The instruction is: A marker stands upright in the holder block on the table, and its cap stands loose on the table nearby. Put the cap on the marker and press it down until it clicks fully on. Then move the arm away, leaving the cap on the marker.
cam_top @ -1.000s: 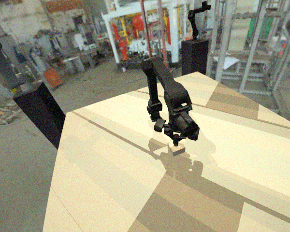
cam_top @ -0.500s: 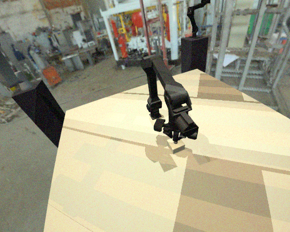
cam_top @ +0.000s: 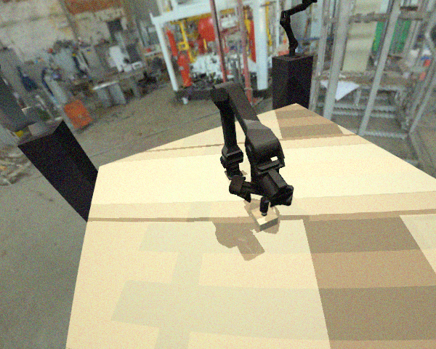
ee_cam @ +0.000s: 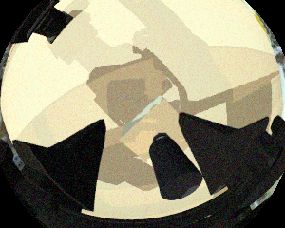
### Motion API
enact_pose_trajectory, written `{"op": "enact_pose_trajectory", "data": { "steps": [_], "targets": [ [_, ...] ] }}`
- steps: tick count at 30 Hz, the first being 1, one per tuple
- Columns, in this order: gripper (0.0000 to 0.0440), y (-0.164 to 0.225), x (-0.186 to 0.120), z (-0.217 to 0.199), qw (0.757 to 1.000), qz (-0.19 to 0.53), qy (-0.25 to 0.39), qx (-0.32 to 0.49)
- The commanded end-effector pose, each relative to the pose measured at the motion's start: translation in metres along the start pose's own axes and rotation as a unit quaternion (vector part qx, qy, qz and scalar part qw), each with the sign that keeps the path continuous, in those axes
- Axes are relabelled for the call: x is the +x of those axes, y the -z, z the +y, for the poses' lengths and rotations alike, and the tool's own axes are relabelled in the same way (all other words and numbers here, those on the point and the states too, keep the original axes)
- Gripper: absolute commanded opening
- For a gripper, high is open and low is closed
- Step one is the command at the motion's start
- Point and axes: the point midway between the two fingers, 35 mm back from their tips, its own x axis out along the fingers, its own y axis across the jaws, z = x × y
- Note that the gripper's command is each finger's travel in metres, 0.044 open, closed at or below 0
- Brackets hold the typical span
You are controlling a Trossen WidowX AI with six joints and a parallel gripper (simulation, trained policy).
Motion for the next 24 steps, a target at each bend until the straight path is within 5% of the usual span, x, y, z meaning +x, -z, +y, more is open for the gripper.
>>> {"op": "enact_pose_trajectory", "data": {
  "steps": [1, 24],
  "targets": [
    [0.0427, -0.005, -0.001, 0.000, 1.000, 0.001, 0.011, -0.007],
    [0.0440, -0.005, -0.067, -0.008, 0.992, 0.077, 0.096, -0.033]
  ]
}}
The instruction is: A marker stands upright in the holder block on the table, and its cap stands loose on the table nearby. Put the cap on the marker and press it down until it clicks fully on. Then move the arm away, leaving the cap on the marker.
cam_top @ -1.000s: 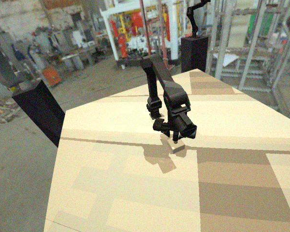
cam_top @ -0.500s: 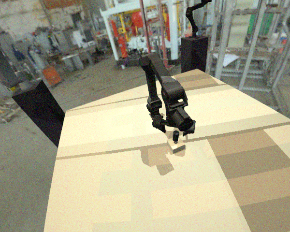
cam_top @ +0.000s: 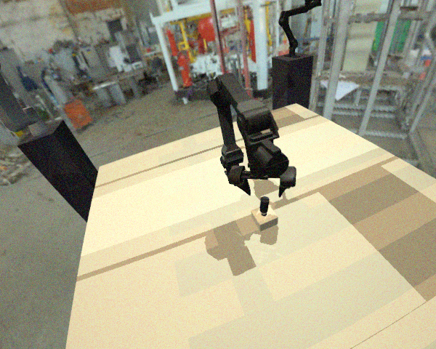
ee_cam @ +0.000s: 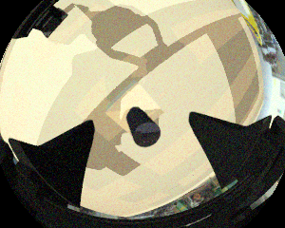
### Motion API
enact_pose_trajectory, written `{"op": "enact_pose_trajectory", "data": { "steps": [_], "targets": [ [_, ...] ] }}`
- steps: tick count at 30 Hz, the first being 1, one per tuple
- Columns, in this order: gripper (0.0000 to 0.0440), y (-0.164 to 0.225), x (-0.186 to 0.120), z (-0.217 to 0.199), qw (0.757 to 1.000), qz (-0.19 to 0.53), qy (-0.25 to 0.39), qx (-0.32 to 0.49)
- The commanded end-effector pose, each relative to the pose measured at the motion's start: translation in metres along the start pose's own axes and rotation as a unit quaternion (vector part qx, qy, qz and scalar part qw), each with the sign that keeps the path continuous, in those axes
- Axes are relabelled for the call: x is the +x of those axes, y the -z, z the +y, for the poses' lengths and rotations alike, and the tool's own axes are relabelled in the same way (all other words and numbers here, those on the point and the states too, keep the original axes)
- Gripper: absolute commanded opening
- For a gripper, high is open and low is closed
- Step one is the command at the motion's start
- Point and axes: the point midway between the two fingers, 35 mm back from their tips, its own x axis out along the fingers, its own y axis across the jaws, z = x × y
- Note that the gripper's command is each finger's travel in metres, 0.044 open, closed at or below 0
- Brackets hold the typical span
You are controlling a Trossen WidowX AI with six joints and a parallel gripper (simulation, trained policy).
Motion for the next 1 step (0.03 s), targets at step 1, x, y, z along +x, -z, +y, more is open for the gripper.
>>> {"op": "enact_pose_trajectory", "data": {
  "steps": [1],
  "targets": [
    [0.0440, 0.0004, -0.0144, -0.0027, 1.000, 0.012, 0.017, -0.005]
  ]
}}
